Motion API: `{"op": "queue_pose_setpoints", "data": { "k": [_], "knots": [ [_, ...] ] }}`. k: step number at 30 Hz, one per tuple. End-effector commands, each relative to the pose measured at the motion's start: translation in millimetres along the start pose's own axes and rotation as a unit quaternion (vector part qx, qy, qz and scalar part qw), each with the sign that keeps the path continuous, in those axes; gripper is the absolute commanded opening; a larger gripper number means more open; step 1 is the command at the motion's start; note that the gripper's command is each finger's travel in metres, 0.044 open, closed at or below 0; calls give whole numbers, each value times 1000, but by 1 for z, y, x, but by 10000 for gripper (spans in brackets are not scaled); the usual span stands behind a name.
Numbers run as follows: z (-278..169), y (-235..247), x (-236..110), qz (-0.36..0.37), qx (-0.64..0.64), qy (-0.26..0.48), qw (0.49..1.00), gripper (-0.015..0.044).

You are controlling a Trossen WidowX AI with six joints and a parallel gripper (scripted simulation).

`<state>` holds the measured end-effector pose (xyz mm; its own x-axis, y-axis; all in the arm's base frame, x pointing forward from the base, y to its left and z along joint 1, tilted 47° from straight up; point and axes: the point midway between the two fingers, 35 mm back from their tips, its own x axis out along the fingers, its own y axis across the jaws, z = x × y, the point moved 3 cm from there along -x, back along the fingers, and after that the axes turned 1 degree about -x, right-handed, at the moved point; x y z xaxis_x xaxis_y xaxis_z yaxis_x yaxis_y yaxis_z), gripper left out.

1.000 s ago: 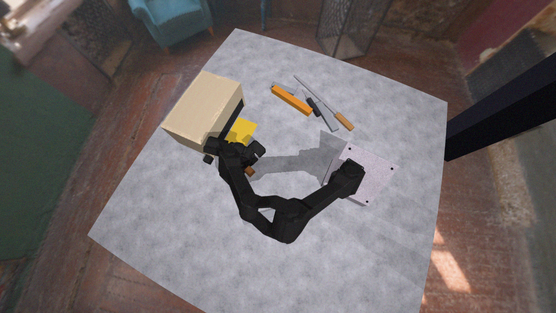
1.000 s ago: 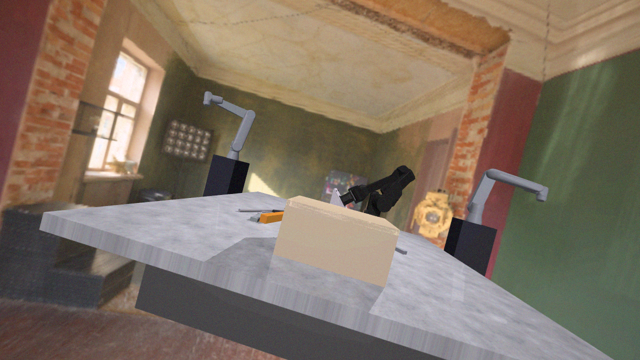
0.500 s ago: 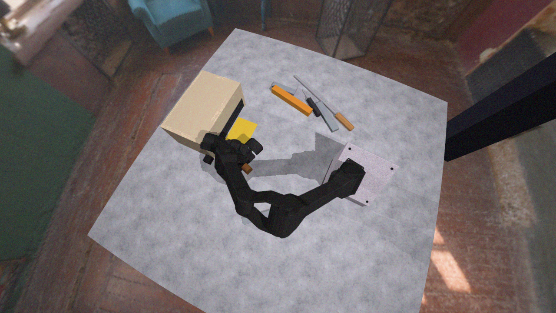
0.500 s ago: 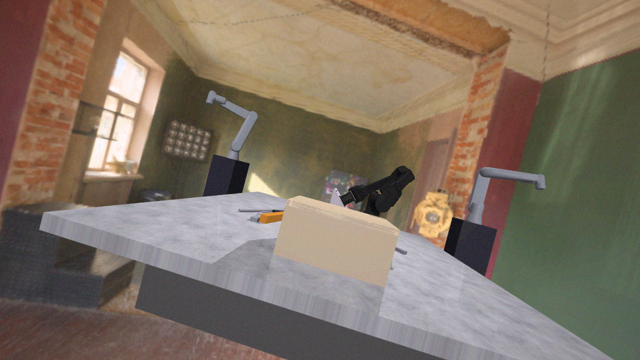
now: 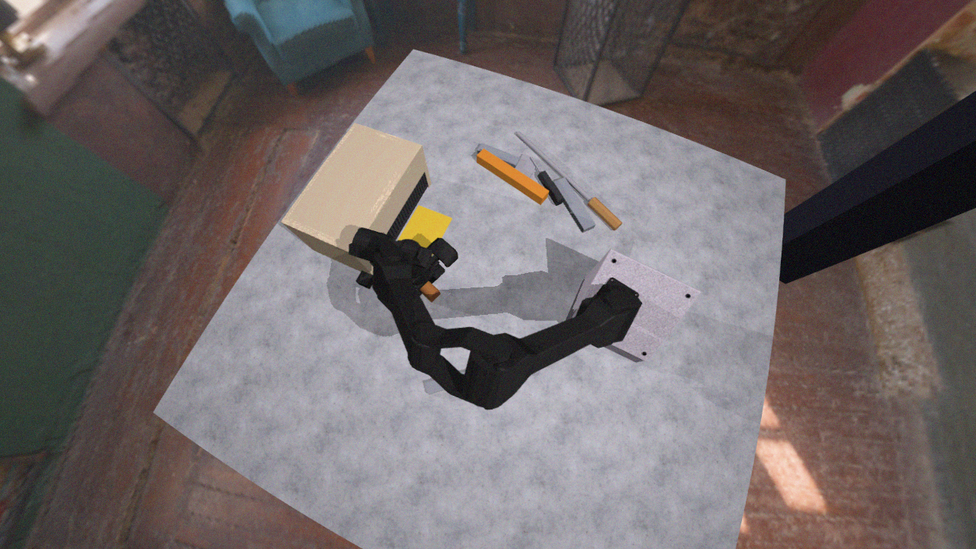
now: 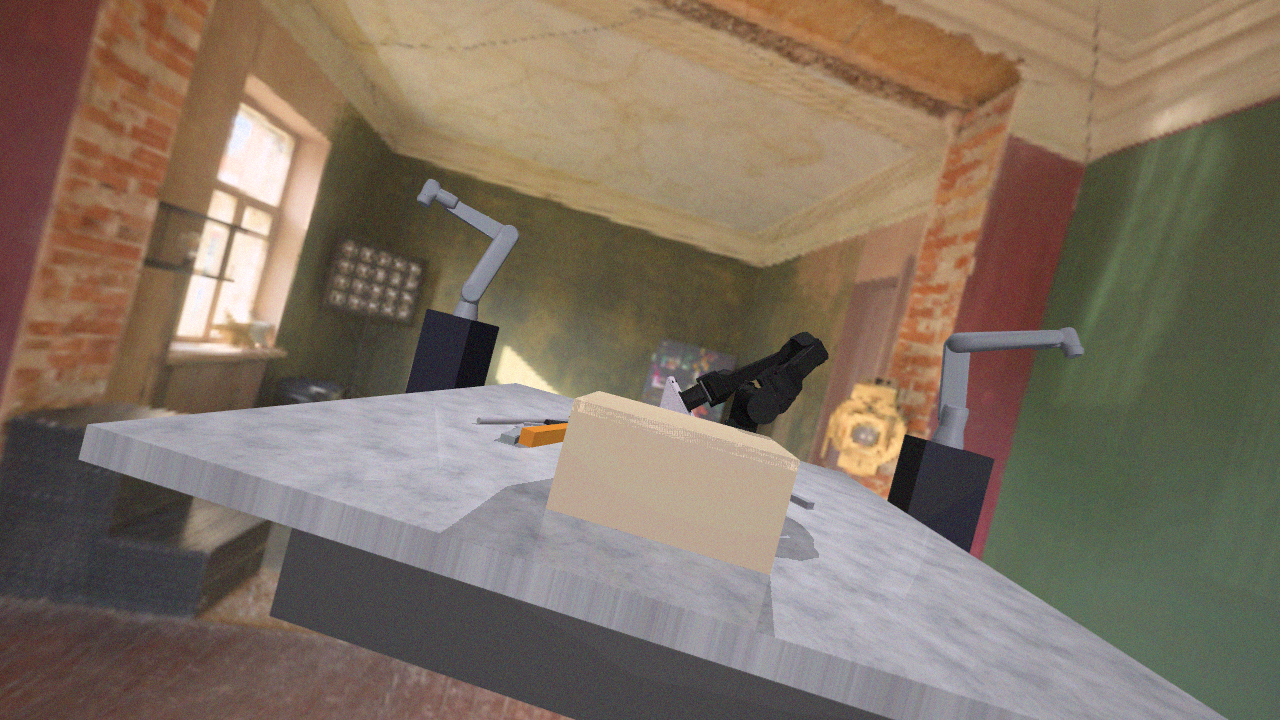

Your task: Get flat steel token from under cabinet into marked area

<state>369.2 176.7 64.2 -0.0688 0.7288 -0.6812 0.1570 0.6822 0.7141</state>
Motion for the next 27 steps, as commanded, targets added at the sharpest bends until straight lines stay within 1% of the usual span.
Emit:
{"op": "queue_pose_setpoints", "data": {
  "k": [1,27],
  "knots": [
    [3,-7,1,1,1,0,1000,0],
    [2,-30,2,1,1,0,1000,0]
  ]
}}
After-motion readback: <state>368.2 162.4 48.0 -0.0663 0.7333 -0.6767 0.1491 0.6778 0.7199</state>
